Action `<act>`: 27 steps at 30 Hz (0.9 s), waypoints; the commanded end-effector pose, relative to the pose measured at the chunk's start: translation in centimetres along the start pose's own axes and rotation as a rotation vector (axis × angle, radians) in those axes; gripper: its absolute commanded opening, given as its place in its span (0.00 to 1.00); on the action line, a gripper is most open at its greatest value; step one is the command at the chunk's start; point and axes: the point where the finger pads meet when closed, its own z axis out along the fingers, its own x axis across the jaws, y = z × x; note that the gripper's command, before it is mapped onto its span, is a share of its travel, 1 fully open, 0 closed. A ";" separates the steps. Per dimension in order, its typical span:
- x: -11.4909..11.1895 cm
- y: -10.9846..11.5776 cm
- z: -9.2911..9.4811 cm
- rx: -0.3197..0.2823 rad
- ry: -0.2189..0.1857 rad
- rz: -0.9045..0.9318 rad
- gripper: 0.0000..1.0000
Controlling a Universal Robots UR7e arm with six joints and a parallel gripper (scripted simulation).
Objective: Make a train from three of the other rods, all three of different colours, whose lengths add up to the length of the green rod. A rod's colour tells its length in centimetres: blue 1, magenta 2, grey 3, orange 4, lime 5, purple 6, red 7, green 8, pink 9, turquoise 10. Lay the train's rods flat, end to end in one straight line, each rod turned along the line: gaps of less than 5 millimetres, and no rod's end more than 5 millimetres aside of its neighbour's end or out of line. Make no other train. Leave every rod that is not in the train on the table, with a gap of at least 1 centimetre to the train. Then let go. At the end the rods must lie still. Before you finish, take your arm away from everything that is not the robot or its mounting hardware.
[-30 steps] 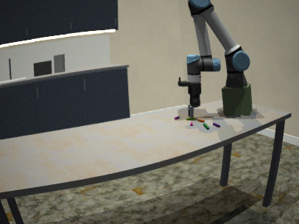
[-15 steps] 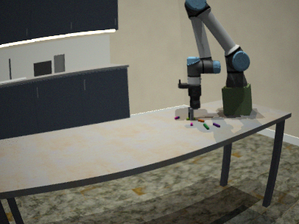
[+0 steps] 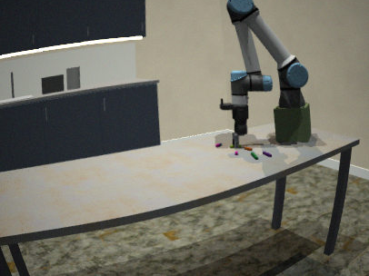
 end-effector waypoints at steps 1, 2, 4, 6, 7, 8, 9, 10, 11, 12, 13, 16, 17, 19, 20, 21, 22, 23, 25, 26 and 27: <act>0.0 0.0 0.0 0.001 0.000 0.000 0.54; 0.0 0.0 0.0 0.001 0.000 0.000 0.54; 0.0 0.0 0.0 0.001 0.000 0.000 0.54; 0.0 0.0 0.0 0.001 0.000 0.000 0.54; 0.0 0.0 0.0 0.001 0.000 0.000 0.54; 0.0 0.0 0.0 0.001 0.000 0.000 0.54; 0.0 0.0 0.0 0.001 0.000 0.000 0.54; 0.0 0.0 0.0 0.001 0.000 0.000 0.54; 0.0 0.0 0.0 0.001 0.000 0.000 0.54; 0.0 0.0 0.0 0.001 0.000 0.000 0.54; 0.0 0.0 0.0 0.001 0.000 0.000 0.54; 0.0 0.0 0.0 0.001 0.000 0.000 0.54; 0.0 0.0 0.0 0.001 0.000 0.000 0.54; 0.0 0.0 0.0 0.001 0.000 0.000 0.54; 0.0 0.0 0.0 0.001 0.000 0.000 0.54; 0.0 0.0 0.0 0.001 0.000 0.000 0.54; 0.0 0.0 0.0 0.001 0.000 0.000 0.54; 0.0 0.0 0.0 0.001 0.000 0.000 0.54; 0.0 0.0 0.0 0.001 0.000 0.000 0.24; 0.0 0.0 0.0 0.001 0.000 0.000 0.24; 0.0 0.0 0.0 0.001 0.000 0.000 0.24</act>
